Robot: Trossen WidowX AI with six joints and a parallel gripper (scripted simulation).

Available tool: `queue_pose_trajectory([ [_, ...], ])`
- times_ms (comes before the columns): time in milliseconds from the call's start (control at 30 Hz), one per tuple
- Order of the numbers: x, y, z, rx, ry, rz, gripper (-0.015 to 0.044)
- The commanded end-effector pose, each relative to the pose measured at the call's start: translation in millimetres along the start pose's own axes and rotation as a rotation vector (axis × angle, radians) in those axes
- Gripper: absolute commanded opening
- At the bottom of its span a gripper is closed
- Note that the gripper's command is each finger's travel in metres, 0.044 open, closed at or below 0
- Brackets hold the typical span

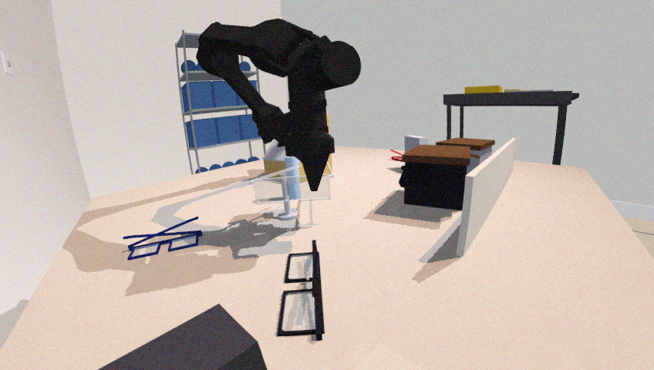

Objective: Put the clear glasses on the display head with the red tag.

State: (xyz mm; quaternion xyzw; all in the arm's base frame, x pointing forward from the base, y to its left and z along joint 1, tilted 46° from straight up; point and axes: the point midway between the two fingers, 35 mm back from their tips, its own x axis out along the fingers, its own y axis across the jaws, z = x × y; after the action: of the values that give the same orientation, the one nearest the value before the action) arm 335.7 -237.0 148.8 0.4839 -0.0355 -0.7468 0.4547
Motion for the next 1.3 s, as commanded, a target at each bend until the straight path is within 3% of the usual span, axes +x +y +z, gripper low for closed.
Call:
queue_pose_trajectory([
  [0, 4, 0, -2, -0.005, 0.006, 0.002, 0.0000],
  [1267, 4, 12, -19, -0.005, 0.007, 0.002, 0.0000],
])
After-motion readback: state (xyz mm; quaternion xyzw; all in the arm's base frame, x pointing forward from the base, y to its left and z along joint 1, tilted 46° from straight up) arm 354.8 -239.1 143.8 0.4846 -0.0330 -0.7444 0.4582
